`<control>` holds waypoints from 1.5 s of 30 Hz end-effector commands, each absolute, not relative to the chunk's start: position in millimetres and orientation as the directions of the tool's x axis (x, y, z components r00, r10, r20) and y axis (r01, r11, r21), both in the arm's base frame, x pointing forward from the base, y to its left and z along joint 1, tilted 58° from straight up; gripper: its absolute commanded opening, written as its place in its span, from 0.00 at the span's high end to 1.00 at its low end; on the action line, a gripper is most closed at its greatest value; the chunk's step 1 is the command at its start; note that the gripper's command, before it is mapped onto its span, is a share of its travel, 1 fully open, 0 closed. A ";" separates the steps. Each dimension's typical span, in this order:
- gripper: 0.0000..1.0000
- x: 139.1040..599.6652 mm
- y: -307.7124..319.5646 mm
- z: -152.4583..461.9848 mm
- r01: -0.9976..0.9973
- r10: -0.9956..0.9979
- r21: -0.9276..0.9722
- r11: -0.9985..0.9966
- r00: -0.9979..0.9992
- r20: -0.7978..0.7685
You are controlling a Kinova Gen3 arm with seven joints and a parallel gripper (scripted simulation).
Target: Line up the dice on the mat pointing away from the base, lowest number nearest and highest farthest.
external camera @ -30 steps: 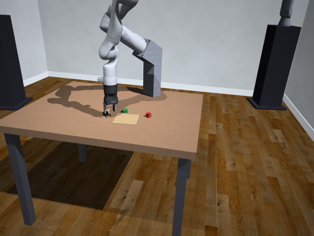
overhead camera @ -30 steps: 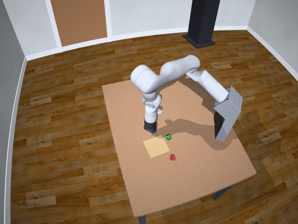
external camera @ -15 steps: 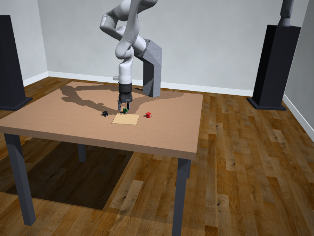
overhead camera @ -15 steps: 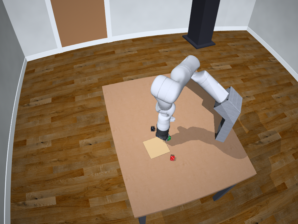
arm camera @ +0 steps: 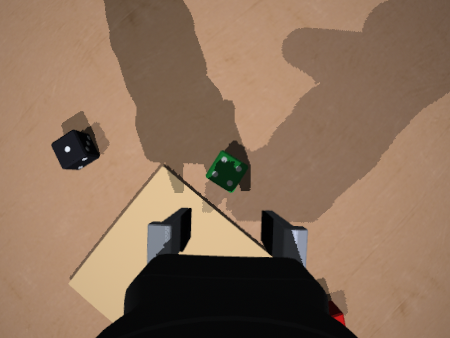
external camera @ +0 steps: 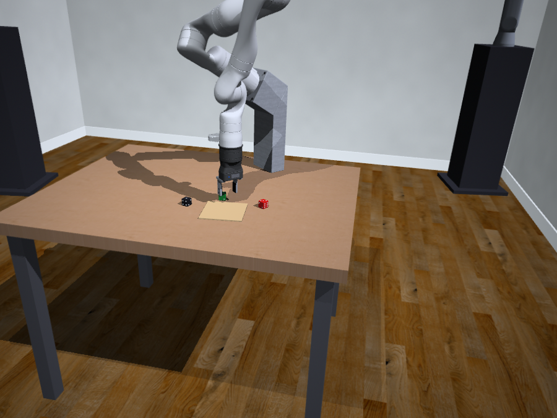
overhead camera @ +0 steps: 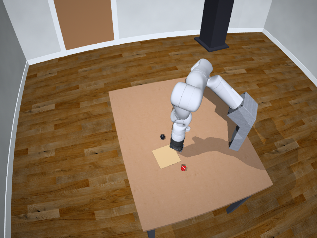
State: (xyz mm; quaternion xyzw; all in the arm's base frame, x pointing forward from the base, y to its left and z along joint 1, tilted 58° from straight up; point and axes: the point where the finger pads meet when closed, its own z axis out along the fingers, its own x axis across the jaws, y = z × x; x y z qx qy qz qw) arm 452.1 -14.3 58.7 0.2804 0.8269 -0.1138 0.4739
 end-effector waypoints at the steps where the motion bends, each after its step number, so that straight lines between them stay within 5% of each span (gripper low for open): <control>1: 0.00 452.0 -13.7 58.8 0.570 0.355 0.077 0.818 -0.394 -0.848; 45: 0.00 454.0 -6.1 55.1 0.570 0.355 0.077 0.818 -0.394 -0.848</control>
